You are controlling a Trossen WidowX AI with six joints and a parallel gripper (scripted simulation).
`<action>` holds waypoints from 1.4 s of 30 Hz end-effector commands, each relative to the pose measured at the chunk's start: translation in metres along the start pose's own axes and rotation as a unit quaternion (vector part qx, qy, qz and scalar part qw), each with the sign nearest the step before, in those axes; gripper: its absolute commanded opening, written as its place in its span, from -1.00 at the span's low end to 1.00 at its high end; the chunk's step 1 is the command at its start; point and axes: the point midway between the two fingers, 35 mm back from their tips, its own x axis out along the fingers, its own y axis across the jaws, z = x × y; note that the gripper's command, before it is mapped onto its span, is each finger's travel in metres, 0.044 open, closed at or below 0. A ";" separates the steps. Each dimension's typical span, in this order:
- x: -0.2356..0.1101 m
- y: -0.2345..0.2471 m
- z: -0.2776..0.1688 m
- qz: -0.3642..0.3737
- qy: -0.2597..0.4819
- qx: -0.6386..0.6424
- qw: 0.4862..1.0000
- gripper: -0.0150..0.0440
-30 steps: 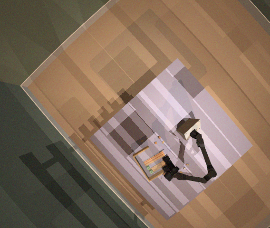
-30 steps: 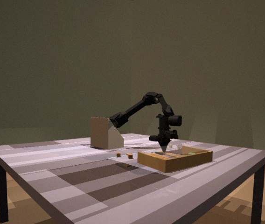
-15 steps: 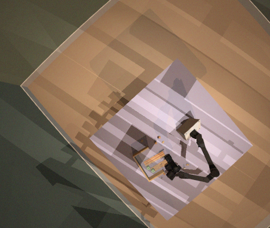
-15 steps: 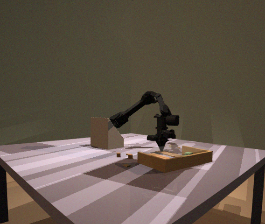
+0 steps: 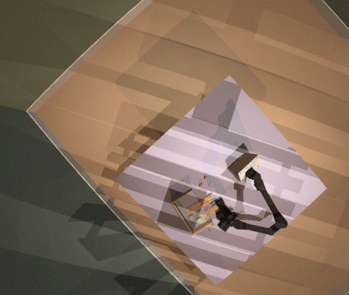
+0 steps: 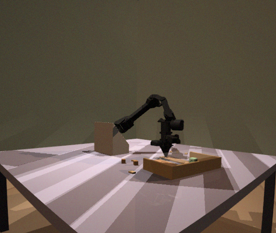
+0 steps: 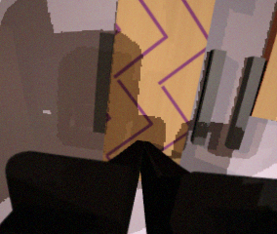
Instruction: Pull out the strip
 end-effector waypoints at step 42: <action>0.005 -0.001 -0.074 -0.002 0.014 0.007 1.000 -0.49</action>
